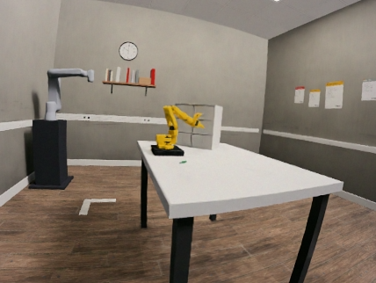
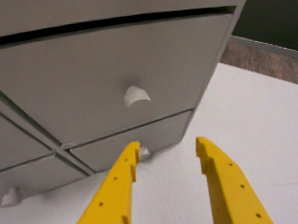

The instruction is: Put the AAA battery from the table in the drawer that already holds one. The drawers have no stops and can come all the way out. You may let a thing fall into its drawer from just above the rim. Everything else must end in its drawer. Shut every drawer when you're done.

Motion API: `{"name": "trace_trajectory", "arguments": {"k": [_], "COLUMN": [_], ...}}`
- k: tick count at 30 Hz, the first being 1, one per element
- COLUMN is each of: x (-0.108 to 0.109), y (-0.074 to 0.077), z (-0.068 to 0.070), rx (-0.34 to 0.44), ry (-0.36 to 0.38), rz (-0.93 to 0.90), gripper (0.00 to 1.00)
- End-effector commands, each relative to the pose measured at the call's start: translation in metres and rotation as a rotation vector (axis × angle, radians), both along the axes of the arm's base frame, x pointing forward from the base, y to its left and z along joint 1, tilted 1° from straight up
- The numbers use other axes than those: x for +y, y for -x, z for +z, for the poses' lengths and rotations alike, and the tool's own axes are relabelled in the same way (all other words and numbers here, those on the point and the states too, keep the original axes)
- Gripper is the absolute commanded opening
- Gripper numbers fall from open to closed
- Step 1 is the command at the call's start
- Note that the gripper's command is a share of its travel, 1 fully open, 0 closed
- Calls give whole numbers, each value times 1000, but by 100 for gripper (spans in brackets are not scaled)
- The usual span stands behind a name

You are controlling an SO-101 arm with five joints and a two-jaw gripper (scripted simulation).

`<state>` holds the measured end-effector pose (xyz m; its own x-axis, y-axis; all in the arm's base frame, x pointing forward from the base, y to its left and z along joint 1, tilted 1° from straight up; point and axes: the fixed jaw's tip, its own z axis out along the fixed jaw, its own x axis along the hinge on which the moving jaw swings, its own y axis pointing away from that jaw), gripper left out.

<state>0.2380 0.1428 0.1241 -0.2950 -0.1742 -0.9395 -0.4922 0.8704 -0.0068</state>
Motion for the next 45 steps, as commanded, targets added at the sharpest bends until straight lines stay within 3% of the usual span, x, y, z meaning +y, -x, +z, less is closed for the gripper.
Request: {"name": "trace_trajectory", "arguments": {"k": [1,12,29,45], "x": [-9,-10,-24,-42], "y": [7,8,29,62], "z": [0,0,-11,-20], "rx": [-9,-9,186,382], "ry": [9,10,123,234], "rz": [-13,-14,-16,-16], "gripper": [21,21,21,21]}}
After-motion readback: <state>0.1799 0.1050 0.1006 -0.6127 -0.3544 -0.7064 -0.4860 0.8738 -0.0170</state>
